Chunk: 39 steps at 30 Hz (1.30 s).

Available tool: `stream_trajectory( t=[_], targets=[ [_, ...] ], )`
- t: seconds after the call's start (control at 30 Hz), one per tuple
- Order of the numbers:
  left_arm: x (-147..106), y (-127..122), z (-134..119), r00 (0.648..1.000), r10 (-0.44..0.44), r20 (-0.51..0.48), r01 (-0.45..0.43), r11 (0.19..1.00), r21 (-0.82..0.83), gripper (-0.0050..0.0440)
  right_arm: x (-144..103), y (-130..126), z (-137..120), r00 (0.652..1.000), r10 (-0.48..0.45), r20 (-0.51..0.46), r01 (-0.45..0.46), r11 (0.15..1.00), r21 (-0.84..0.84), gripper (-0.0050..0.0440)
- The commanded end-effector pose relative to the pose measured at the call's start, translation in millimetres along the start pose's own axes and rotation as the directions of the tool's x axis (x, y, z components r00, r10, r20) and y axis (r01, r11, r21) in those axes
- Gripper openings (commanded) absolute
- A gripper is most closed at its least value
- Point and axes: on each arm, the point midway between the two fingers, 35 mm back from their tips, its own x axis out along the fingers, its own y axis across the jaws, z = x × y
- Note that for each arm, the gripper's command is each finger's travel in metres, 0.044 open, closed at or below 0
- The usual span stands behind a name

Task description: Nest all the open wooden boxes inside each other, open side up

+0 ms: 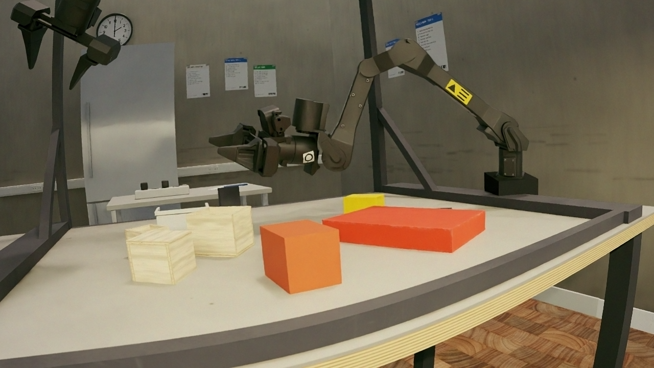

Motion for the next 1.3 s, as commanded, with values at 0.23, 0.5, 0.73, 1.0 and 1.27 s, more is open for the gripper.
stream_trajectory(
  t=[0.23, 0.5, 0.73, 1.0, 1.27],
  targets=[
    [3.5, -3.2, 14.2, 1.0, -0.002, 0.026, 0.002, 1.0, -0.015, 0.04, -4.1, 2.5, 1.4, 1.0, -0.007, 0.013, 0.008, 1.0, -0.011, 0.04],
    [3.5, -3.2, 14.2, 1.0, -0.002, 0.026, 0.002, 1.0, -0.015, 0.04, -4.1, 2.5, 1.4, 1.0, -0.007, 0.013, 0.008, 1.0, -0.011, 0.04],
    [18.4, 9.1, 28.4, 0.997, 0.003, -0.081, -0.004, 1.0, -0.011, 0.04, -7.4, -34.0, -15.2, 0.989, -0.135, 0.066, 0.13, 0.988, 0.086, 0.04],
    [26.2, 23.1, 33.3, 0.977, 0.022, -0.214, -0.021, 1.0, 0.005, 0.04, -12.2, -65.8, -31.5, 0.961, -0.255, 0.107, 0.234, 0.956, 0.177, 0.04],
    [23.9, 40.0, 34.2, 0.936, 0.049, -0.348, -0.045, 0.999, 0.022, 0.04, -17.5, -92.5, -48.9, 0.922, -0.363, 0.133, 0.32, 0.91, 0.264, 0.04]
  ],
)
